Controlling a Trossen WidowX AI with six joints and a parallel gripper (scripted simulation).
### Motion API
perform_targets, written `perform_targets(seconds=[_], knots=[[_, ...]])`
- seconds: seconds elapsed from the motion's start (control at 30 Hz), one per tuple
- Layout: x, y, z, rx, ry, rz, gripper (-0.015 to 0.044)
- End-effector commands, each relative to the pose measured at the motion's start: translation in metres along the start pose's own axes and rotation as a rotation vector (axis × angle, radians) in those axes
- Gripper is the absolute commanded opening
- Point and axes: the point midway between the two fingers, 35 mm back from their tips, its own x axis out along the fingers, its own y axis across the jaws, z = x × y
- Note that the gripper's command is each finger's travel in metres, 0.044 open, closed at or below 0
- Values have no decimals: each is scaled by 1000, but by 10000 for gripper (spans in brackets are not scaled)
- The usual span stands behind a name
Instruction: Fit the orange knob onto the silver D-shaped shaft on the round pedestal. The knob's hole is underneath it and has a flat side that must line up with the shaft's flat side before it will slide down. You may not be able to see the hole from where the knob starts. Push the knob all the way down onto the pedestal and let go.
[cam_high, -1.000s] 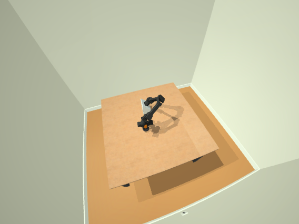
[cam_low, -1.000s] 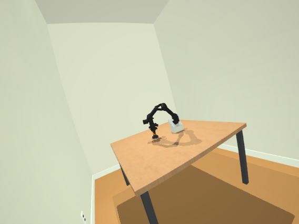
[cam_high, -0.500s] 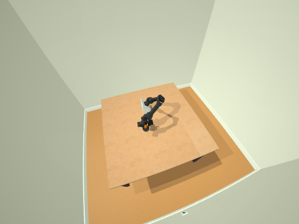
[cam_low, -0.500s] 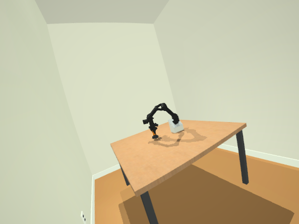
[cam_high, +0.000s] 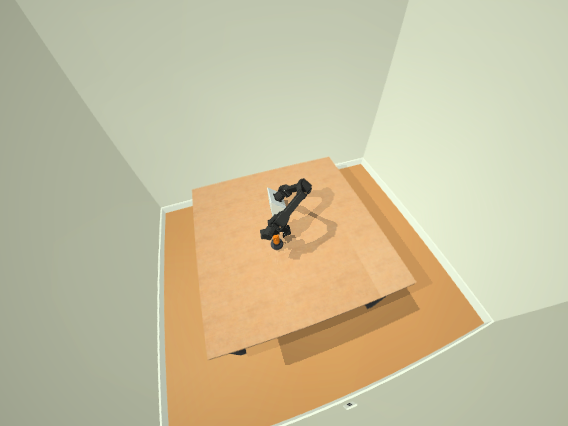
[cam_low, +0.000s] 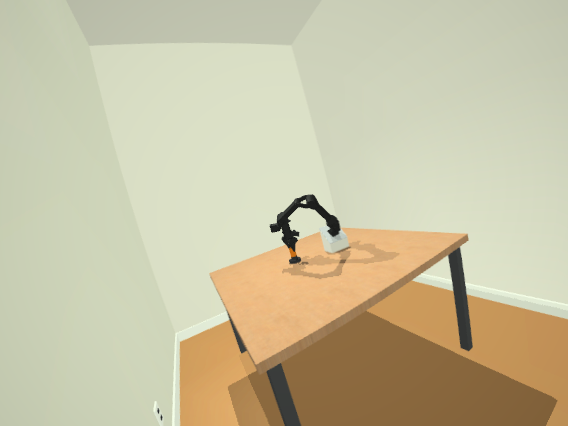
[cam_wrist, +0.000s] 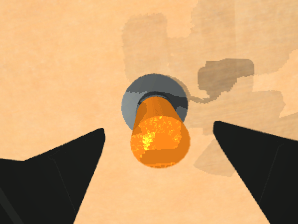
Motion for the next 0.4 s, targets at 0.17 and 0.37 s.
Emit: perform_targets(seconds=[0.17,0.37], knots=[[-65,3,-2,-8,21,13,440],[-65,3,-3,-8,21,13,440]])
